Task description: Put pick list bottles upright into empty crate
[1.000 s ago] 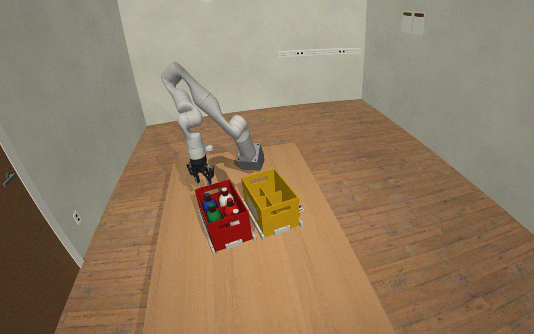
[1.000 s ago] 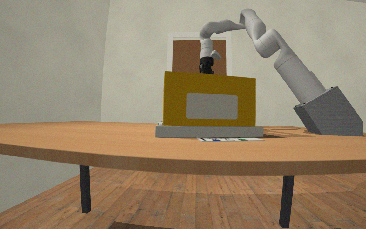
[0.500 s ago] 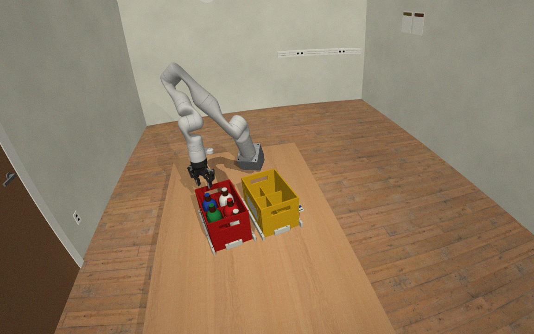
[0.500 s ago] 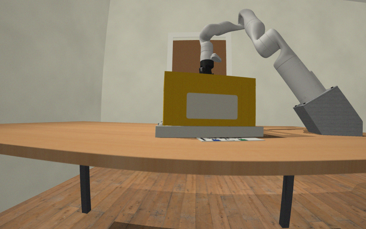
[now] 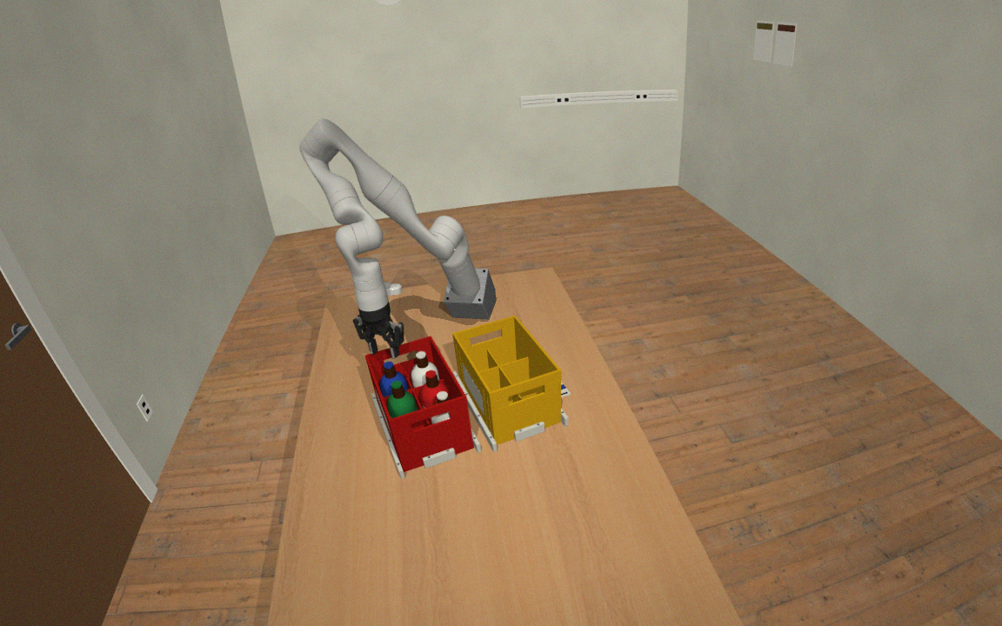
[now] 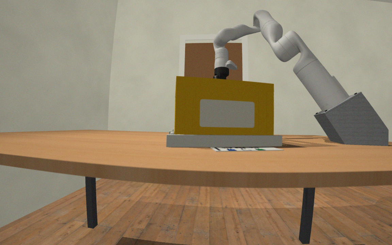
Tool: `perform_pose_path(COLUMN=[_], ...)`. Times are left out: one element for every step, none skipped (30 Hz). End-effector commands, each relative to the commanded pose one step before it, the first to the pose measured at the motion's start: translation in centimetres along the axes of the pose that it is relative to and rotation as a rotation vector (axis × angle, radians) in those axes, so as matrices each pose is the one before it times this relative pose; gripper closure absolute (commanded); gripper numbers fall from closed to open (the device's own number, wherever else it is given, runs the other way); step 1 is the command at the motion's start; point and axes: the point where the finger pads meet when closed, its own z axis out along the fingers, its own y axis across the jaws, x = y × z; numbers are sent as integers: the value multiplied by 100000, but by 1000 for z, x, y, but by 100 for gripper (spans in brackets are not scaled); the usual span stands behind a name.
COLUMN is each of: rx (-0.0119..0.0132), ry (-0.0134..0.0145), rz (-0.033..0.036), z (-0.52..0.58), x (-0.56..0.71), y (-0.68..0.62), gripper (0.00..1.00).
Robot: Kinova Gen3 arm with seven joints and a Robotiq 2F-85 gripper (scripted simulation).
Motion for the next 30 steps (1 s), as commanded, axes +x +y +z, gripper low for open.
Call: perform_pose_path(rx=[15, 0, 0, 0, 0, 0, 0, 0, 0, 0, 0, 0, 0, 0, 0, 0, 0, 0, 0, 0, 0, 0, 0, 0, 0, 0, 0, 1, 0, 0], ry=[-73, 0, 0, 0, 0, 0, 0, 0, 0, 0, 0, 0, 0, 0, 0, 0, 0, 0, 0, 0, 0, 0, 0, 0, 0, 0, 0, 0, 0, 0], rz=[17, 0, 0, 0, 0, 0, 0, 0, 0, 0, 0, 0, 0, 0, 0, 0, 0, 0, 0, 0, 0, 0, 0, 0, 0, 0, 0, 0, 0, 0], z=[366, 133, 133, 133, 133, 133, 133, 133, 0, 0, 136, 132, 133, 133, 133, 133, 133, 133, 133, 133, 133, 133, 133, 133, 133, 0, 0, 137, 132, 132], x=[-31, 0, 0, 0, 0, 0, 0, 0, 0, 0, 0, 0, 0, 0, 0, 0, 0, 0, 0, 0, 0, 0, 0, 0, 0, 0, 0, 0, 0, 0], y=[2, 0, 0, 0, 0, 0, 0, 0, 0, 0, 0, 0, 0, 0, 0, 0, 0, 0, 0, 0, 0, 0, 0, 0, 0, 0, 0, 1, 0, 0], gripper=[33, 33, 33, 33, 33, 33, 33, 33, 33, 33, 33, 33, 33, 33, 33, 33, 33, 33, 33, 33, 33, 33, 33, 33, 33, 33, 33, 33, 33, 33])
